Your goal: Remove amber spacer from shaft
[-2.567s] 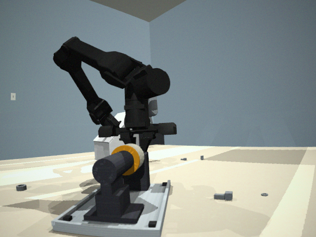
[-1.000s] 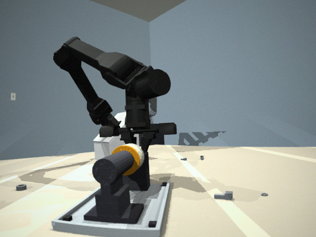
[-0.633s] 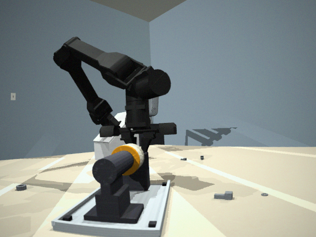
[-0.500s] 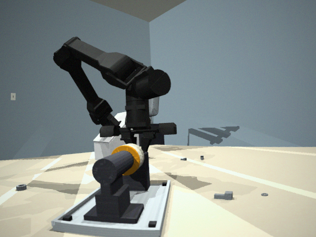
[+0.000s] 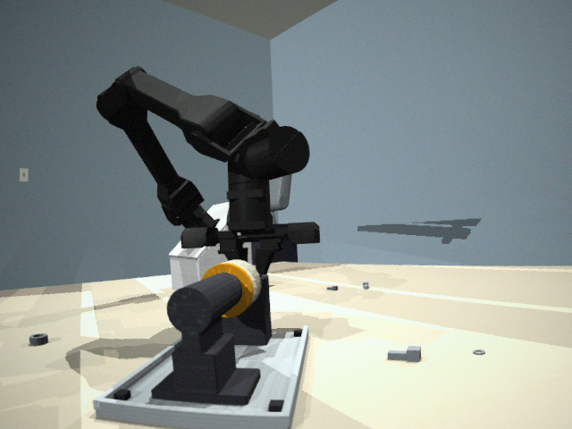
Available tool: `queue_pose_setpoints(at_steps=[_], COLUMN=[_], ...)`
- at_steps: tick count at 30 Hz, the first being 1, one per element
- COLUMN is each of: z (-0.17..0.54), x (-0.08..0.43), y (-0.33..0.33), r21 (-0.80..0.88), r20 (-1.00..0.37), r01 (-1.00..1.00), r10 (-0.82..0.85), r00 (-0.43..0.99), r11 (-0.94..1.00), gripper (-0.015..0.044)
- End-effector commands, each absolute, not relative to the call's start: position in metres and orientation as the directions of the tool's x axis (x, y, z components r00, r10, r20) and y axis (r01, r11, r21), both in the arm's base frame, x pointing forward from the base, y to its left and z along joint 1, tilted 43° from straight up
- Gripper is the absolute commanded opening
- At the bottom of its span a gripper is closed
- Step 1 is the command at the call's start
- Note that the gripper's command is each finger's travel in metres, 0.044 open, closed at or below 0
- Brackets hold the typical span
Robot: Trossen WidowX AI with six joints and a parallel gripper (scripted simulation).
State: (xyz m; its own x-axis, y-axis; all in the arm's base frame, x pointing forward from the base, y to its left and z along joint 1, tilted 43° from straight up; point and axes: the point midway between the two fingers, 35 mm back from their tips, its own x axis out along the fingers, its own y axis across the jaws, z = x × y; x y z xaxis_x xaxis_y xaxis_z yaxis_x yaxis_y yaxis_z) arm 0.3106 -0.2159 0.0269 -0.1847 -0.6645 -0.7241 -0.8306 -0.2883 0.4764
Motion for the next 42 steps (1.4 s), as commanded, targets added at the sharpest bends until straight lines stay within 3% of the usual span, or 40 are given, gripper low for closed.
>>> queue_pose_setpoints(at_steps=[1, 42], z=[0.0259, 0.0235], x=[0.3096, 0.3071], y=[-0.2145, -0.2112], r21=[0.477, 0.477], r20=[-0.726, -0.726], r01=[-0.830, -0.830], r10=[-0.662, -0.662], r00=[-0.186, -0.187], r11=[-0.289, -0.289], gripper=[0.0000, 0.0000])
